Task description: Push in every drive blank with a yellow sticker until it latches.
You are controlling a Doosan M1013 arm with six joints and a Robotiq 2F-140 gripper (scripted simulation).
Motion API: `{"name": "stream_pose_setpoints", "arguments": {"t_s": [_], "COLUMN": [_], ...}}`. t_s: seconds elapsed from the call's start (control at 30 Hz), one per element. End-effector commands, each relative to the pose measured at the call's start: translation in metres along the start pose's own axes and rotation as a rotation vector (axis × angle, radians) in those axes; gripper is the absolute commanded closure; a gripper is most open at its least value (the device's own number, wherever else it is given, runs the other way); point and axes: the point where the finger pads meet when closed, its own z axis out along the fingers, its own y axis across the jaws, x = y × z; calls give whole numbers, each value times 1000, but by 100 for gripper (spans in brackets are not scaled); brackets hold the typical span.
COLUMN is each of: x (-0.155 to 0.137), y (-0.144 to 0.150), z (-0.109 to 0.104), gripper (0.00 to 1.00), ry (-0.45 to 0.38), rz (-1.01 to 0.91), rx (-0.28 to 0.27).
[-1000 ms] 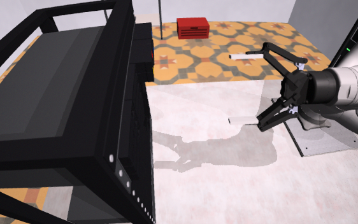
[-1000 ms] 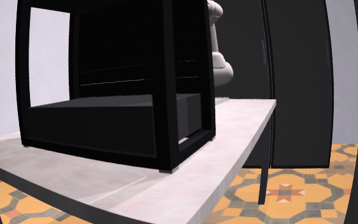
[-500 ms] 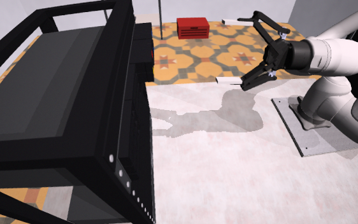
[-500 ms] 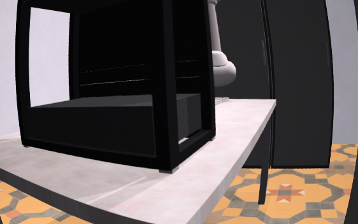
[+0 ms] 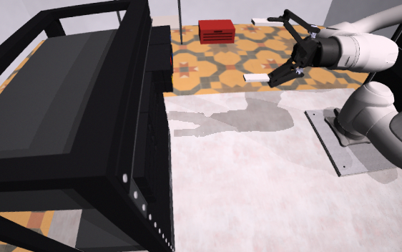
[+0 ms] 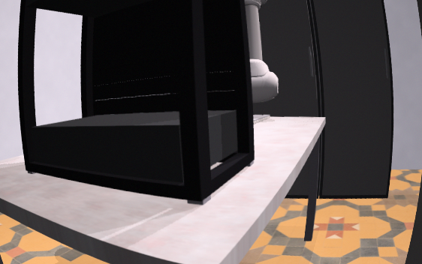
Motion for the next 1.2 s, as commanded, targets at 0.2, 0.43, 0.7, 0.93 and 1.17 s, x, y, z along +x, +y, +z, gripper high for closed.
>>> {"name": "stream_pose_setpoints", "arguments": {"t_s": [0.2,0.43,0.7,0.93,1.17], "x": [12,13,13,13,13], "y": [6,6,6,6,6], "z": [-7,-7,-7,-7,-7], "gripper": [0,0,0,0,0], "ry": [-19,-19,-19,-19,-19], "rz": [-38,-39,-39,-39,-39], "rx": [-9,-10,-10,-10,-10]}}
